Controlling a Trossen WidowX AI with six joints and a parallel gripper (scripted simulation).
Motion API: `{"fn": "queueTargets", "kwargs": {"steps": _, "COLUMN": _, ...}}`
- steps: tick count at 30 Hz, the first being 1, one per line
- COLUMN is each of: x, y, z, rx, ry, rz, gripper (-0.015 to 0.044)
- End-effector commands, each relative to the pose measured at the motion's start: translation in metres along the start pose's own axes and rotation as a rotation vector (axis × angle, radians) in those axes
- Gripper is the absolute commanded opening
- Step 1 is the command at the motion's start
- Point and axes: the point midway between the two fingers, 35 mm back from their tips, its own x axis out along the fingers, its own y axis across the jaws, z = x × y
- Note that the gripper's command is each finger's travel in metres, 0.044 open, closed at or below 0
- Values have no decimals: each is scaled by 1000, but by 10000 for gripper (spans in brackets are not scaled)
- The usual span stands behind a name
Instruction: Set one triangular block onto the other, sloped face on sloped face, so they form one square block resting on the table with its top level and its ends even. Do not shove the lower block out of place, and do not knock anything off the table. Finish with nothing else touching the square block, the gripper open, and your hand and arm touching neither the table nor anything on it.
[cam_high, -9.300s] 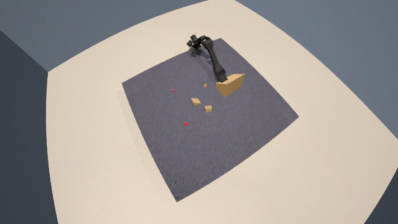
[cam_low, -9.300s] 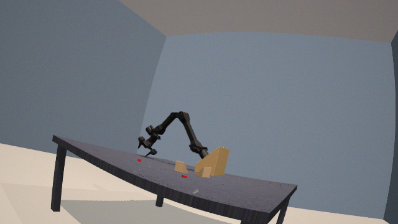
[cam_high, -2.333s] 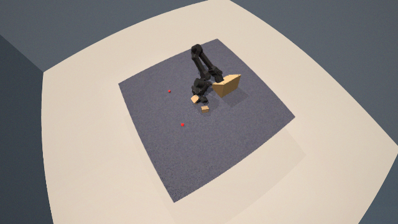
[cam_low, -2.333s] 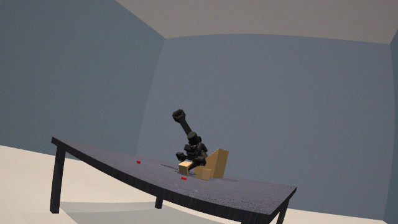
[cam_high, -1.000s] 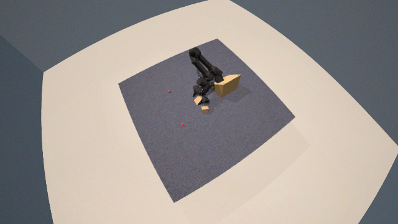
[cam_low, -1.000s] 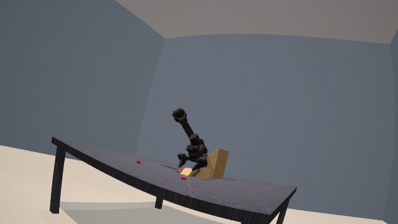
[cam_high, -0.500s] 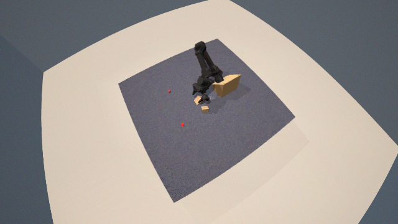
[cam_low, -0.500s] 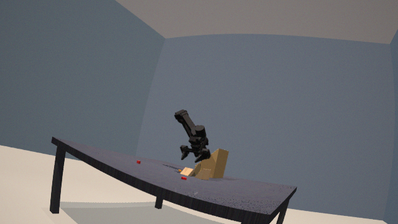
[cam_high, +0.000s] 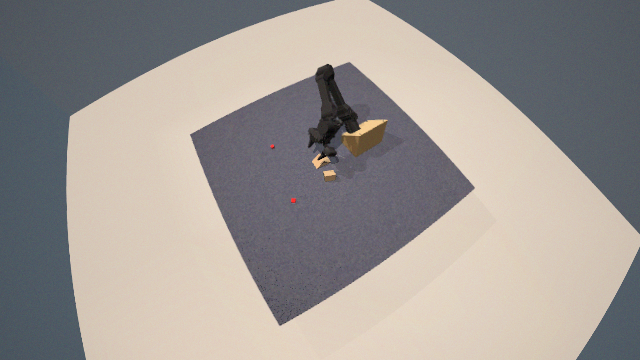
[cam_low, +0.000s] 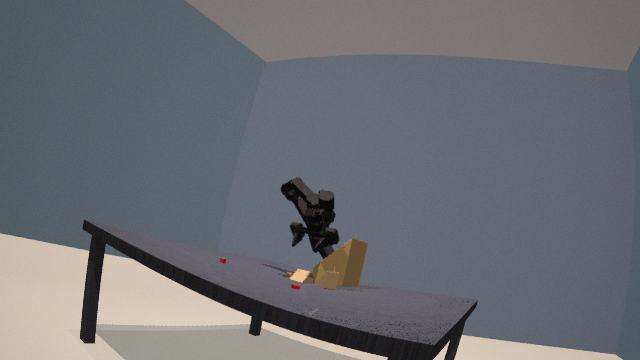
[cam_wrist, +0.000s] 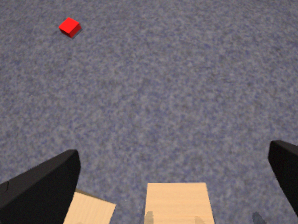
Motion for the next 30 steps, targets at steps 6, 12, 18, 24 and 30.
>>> {"fn": "queueTargets", "kwargs": {"steps": 6, "x": 29, "y": 15, "z": 15, "rx": -17, "ry": 363, "rz": 49, "gripper": 440}}
{"fn": "queueTargets", "kwargs": {"steps": 12, "x": 44, "y": 13, "z": 14, "rx": -5, "ry": 672, "rz": 48, "gripper": 440}}
{"fn": "queueTargets", "kwargs": {"steps": 18, "x": 50, "y": 1, "z": 12, "rx": 28, "ry": 1003, "rz": 9, "gripper": 440}}
{"fn": "queueTargets", "kwargs": {"steps": 24, "x": 49, "y": -10, "z": 12, "rx": 51, "ry": 1201, "rz": -33, "gripper": 440}}
{"fn": "queueTargets", "kwargs": {"steps": 30, "x": 49, "y": -10, "z": 12, "rx": 51, "ry": 1201, "rz": -33, "gripper": 440}}
